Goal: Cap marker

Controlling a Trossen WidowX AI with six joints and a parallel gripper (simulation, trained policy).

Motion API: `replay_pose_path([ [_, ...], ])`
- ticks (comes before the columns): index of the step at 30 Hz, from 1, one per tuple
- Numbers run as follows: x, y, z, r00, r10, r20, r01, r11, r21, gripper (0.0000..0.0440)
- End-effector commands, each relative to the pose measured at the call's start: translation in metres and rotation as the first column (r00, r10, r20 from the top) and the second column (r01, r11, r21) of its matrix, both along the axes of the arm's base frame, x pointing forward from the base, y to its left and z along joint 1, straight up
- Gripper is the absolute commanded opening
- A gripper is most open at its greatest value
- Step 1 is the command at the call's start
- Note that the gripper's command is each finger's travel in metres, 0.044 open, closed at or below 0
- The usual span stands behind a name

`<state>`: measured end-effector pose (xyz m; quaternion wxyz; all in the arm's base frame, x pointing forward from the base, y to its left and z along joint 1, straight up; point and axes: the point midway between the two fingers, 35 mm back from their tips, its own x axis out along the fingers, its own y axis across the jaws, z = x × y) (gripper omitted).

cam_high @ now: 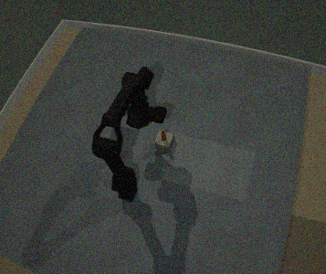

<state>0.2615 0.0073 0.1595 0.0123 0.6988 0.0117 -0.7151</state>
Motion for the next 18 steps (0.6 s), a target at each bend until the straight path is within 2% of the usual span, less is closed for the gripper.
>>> replay_pose_path([
  [1, 0.0, -0.01, 0.005, 0.999, -0.046, -0.007, 0.046, 0.999, 0.002, 0.0008],
  [18, -0.012, -0.063, 0.014, 0.967, -0.253, -0.041, 0.253, 0.967, 0.001, 0.0],
])
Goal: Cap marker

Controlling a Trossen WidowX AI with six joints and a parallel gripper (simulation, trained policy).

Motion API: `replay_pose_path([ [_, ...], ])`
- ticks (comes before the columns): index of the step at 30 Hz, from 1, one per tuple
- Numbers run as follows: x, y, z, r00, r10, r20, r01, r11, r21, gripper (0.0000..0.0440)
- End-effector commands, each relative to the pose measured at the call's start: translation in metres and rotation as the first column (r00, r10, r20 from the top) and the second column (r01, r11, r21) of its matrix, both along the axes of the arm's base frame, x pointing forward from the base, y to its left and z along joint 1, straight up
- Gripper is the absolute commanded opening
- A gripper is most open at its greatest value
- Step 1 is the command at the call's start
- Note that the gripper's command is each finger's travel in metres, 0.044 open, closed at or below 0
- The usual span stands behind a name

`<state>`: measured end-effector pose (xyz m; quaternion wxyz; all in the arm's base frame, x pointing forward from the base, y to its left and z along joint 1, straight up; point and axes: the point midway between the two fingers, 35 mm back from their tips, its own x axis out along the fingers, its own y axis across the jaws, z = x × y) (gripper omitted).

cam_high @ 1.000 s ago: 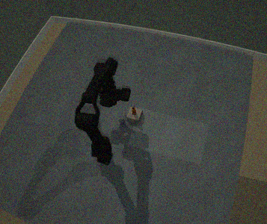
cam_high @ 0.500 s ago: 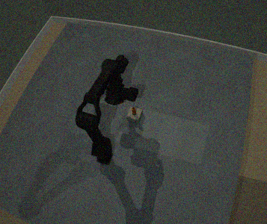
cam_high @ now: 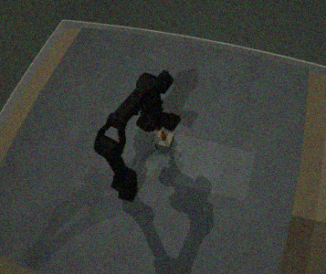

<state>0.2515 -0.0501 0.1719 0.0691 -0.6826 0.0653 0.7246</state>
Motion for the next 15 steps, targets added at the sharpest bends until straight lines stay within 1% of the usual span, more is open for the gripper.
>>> replay_pose_path([
  [1, -0.002, -0.008, 0.002, 0.999, -0.041, -0.005, 0.041, 0.999, 0.004, 0.0],
  [6, -0.003, -0.015, -0.001, 0.997, -0.071, -0.014, 0.071, 0.997, 0.013, 0.0],
  [15, -0.002, -0.017, -0.013, 0.996, -0.083, -0.035, 0.084, 0.996, 0.026, 0.0],
])
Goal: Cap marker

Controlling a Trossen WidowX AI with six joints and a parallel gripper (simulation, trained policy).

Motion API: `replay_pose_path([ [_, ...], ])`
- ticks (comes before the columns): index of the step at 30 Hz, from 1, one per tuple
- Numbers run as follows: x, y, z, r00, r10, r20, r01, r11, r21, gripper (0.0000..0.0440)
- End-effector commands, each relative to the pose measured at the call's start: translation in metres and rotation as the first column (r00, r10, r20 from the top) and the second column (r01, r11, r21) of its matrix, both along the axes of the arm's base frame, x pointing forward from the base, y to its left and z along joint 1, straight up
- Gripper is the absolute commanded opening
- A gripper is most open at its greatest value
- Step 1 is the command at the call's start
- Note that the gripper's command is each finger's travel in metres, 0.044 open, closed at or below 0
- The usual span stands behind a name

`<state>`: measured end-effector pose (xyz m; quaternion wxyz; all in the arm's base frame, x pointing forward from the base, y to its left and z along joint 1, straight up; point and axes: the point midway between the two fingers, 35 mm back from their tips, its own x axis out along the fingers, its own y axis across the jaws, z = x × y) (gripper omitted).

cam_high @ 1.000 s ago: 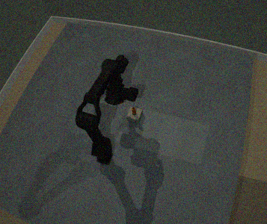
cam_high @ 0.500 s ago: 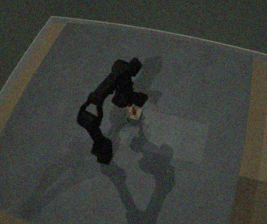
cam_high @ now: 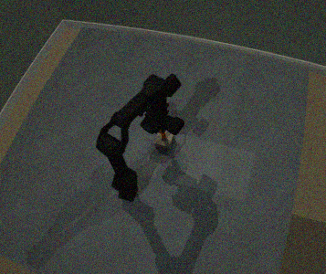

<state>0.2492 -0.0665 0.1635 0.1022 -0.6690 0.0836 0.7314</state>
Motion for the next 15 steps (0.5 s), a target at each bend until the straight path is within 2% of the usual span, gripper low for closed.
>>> replay_pose_path([
  [1, 0.0, 0.0, -0.006, 1.0, -0.011, -0.008, 0.011, 1.0, 0.007, 0.0],
  [15, 0.001, -0.001, -0.033, 0.999, -0.02, -0.029, 0.02, 0.999, 0.026, 0.0],
])
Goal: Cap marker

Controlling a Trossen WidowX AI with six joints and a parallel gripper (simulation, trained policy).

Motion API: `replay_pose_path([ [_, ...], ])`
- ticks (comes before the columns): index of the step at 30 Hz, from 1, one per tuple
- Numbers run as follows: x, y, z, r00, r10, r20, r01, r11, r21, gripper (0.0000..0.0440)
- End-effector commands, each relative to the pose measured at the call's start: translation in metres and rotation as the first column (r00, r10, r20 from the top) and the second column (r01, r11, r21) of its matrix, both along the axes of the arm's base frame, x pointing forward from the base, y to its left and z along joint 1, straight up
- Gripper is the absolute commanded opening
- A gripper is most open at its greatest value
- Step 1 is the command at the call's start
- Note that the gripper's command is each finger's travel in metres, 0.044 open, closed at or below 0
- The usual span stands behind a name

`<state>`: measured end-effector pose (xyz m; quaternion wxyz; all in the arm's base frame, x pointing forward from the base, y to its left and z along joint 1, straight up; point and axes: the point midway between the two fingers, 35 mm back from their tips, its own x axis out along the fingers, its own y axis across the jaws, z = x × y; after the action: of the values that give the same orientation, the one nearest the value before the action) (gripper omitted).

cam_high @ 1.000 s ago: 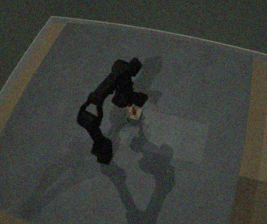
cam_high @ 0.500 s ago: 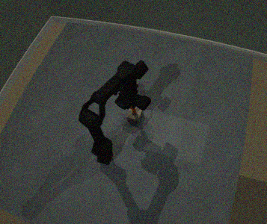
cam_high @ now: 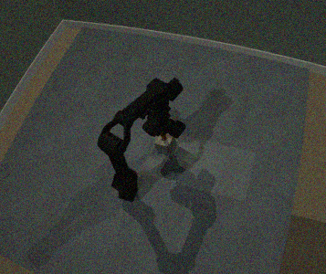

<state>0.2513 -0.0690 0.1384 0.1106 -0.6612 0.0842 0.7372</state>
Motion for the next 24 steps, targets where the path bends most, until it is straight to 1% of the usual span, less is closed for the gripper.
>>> replay_pose_path([
  [1, -0.001, 0.002, -0.01, 1.0, -0.007, -0.012, 0.007, 1.0, 0.015, 0.0],
  [14, 0.0, 0.002, -0.036, 1.0, -0.001, -0.019, 0.001, 1.0, 0.025, 0.0001],
  [17, -0.001, 0.003, -0.042, 1.0, 0.003, -0.03, -0.002, 1.0, 0.023, 0.0079],
  [18, -0.001, 0.002, -0.043, 1.0, 0.003, -0.03, -0.003, 1.0, 0.022, 0.008],
  [24, -0.012, 0.006, -0.047, 0.998, -0.002, -0.07, 0.005, 0.999, 0.04, 0.0116],
])
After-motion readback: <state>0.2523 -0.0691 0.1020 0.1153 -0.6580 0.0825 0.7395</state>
